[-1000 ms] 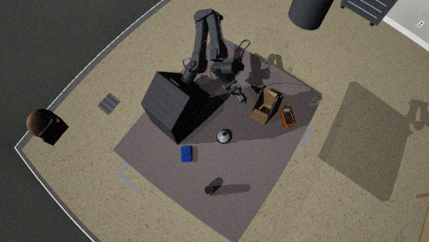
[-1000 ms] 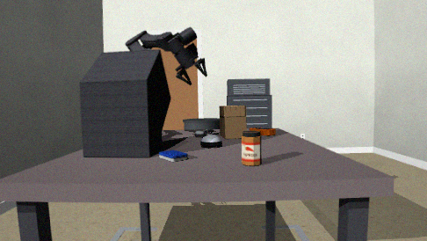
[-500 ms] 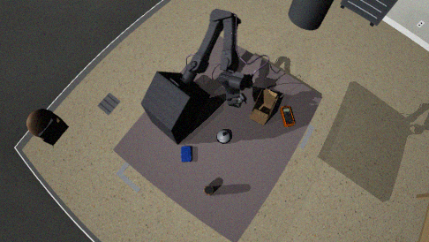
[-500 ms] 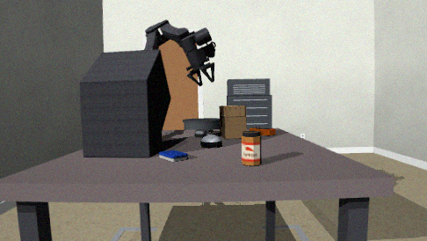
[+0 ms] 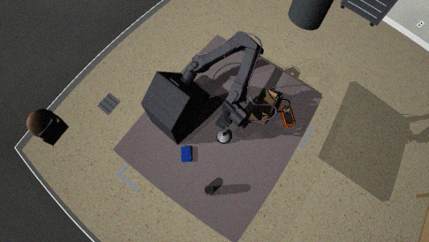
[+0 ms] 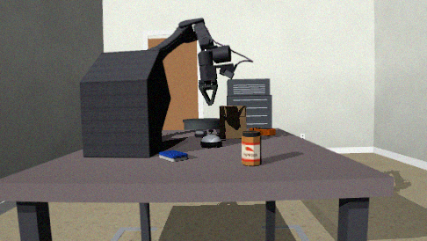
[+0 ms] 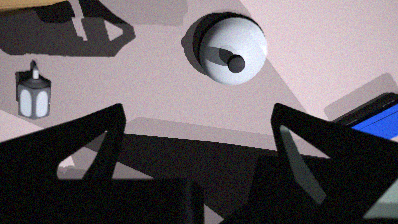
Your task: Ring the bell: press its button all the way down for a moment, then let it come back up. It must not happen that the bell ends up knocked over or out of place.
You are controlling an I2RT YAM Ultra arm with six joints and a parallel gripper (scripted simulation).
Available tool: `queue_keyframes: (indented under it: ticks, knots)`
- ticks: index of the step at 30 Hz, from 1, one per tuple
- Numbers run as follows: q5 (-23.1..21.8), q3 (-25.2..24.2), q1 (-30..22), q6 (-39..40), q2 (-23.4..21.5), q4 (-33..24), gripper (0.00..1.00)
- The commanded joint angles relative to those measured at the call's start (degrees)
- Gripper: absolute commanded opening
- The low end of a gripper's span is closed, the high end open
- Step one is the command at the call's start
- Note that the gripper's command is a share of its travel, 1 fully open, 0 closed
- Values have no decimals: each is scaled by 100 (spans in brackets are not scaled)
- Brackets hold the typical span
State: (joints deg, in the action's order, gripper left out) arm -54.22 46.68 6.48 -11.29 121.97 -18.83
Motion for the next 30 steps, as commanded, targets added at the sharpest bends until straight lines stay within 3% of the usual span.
queue_keyframes:
  ticks: [1, 7, 14, 15, 30]
  knots:
    - [292, 455, -46, 578, 509, -203, 100]
    - [404, 798, -66, 819, 1082, -322, 100]
    - [409, 842, -83, 822, 979, -363, 100]
    - [411, 848, -83, 821, 1036, -368, 0]
    - [412, 851, -83, 809, 1037, -373, 0]
